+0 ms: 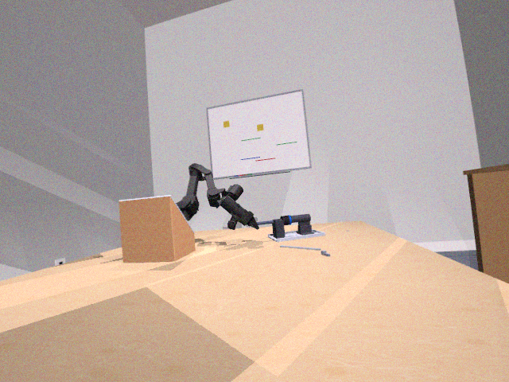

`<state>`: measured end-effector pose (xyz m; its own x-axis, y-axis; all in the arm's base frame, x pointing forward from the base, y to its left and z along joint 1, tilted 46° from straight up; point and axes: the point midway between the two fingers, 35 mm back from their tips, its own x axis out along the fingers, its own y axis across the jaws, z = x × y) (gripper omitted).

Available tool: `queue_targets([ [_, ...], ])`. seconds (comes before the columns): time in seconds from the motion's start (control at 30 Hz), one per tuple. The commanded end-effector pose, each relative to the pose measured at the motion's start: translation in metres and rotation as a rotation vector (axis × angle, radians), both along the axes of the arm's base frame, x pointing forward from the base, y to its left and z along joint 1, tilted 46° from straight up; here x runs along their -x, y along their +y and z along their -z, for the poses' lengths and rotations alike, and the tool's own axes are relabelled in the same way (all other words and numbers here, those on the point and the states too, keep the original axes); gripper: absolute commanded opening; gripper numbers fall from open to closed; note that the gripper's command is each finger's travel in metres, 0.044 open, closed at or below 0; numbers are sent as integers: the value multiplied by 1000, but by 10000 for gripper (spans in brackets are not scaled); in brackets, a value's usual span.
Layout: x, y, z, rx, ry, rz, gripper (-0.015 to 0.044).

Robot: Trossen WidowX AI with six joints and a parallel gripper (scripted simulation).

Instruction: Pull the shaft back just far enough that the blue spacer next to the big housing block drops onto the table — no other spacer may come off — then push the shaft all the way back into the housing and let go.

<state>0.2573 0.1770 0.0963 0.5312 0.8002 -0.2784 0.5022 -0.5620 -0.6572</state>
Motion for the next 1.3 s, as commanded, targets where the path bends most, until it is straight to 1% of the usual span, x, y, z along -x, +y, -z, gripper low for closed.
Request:
queue_targets([
  [0.0, 1, 0, 0, 1, -4, -1, 0],
  [1.27, 5, -2, 1, 1, -4, -1, 0],
])
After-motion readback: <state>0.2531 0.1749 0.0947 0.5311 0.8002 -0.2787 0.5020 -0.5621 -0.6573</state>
